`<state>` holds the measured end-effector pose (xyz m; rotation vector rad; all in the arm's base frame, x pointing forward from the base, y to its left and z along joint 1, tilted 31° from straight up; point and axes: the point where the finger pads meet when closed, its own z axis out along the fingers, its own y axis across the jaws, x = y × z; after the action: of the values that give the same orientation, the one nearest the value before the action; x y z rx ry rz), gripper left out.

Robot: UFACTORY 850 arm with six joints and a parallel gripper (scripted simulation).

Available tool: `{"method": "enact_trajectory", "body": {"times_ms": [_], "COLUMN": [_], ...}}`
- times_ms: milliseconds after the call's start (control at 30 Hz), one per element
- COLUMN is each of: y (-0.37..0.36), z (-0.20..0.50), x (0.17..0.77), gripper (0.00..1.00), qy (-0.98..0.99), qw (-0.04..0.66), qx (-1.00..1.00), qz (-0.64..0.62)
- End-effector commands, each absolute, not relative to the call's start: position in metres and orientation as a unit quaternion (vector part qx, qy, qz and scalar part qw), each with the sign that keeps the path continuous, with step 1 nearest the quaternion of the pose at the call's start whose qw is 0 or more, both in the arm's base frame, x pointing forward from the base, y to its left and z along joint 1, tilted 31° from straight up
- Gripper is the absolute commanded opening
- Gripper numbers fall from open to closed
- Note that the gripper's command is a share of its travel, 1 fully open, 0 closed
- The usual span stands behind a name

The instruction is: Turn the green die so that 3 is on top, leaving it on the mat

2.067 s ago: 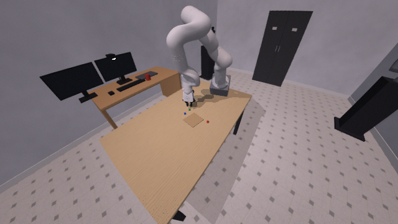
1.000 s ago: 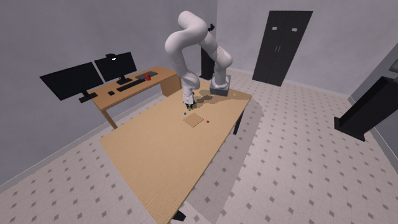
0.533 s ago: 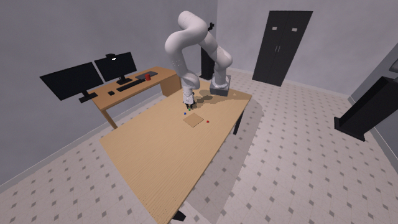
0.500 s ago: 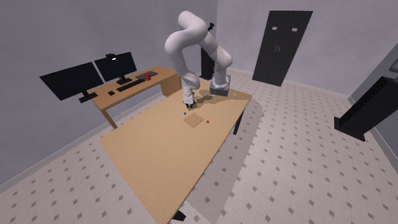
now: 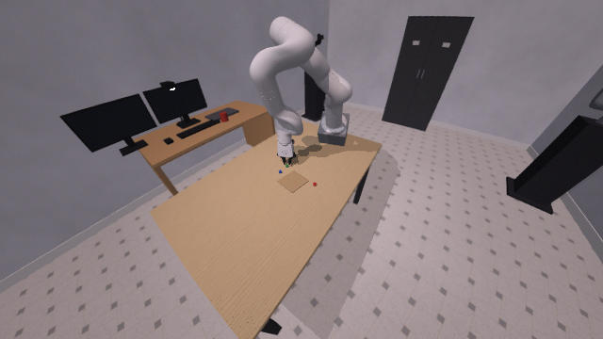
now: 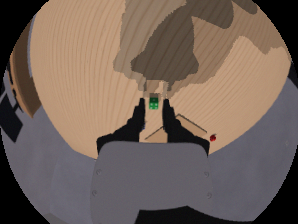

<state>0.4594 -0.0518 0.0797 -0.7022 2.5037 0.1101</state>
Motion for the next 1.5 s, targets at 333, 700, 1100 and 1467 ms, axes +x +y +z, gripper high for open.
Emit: {"method": "enact_trajectory", "body": {"times_ms": [333,700,1100,1467], "y": [-0.051,-0.049,-0.048,-0.048], "z": [0.076,0.067,0.063,0.063], "x": [0.462,0.467,0.469,0.469], "gripper": [0.31,0.31,0.31,0.31], "qy": [0.927,0.927,0.927,0.927], "qw": [0.267,0.267,0.267,0.267], "qx": [-0.26,-0.26,-0.26,-0.26], "qz": [0.041,0.041,0.041,0.041]}}
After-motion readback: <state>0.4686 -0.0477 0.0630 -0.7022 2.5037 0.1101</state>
